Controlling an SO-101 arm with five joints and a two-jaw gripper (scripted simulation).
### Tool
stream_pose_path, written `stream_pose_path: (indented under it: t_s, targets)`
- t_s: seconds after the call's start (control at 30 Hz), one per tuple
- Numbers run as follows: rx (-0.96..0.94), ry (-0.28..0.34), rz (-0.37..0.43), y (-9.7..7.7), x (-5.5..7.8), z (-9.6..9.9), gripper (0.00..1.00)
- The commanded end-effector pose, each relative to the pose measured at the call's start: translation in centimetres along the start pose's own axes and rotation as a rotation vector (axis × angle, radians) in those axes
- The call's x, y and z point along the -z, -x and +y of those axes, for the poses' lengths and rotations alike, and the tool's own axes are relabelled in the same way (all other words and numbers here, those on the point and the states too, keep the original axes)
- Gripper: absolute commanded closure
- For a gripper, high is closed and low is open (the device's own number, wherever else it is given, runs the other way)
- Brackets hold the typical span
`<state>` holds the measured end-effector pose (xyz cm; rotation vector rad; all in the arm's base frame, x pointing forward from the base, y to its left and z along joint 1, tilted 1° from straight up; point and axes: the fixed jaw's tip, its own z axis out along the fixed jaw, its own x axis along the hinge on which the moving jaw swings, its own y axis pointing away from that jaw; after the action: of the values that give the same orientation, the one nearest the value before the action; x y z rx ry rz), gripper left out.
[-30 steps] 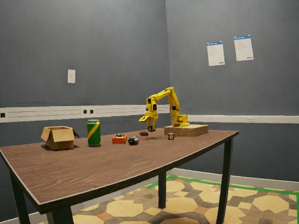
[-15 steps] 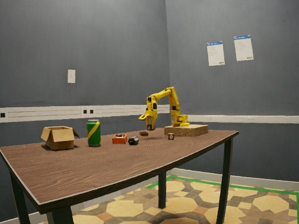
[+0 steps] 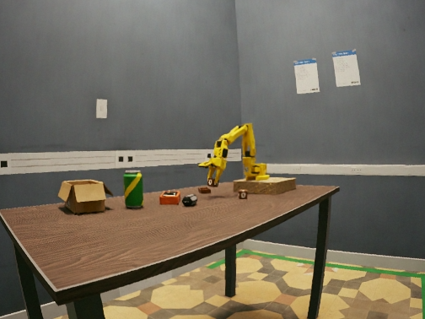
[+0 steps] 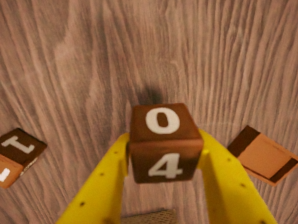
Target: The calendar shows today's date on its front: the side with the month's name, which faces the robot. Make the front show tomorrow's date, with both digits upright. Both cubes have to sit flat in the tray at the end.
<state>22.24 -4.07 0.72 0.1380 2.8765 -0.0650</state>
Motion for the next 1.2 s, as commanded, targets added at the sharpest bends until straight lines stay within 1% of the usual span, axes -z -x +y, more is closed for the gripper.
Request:
stream_pose_path:
  t_s: [0.0, 0.1, 0.4, 0.53, 0.63, 0.8, 0.87, 1.03, 1.17]
  targets:
    - [-0.030, -0.010, -0.089, -0.07, 0.03, -0.11, 1.00]
    - [-0.035, -0.013, -0.116, -0.08, 0.04, -0.11, 1.00]
    - [-0.037, -0.014, -0.127, -0.08, 0.03, -0.11, 1.00]
    - [-0.042, -0.017, -0.157, 0.03, -0.12, -0.12, 1.00]
    - [-0.051, -0.021, -0.206, 0.18, -0.32, -0.14, 1.00]
    - [-0.070, -0.029, -0.321, 0.44, -0.53, -0.18, 1.00]
    - [-0.070, -0.029, -0.321, 0.44, -0.53, -0.18, 1.00]
    - [-0.090, -0.035, -0.435, 0.54, -0.40, -0.20, 1.00]
    - [-0.099, -0.038, -0.496, 0.53, -0.19, -0.20, 1.00]
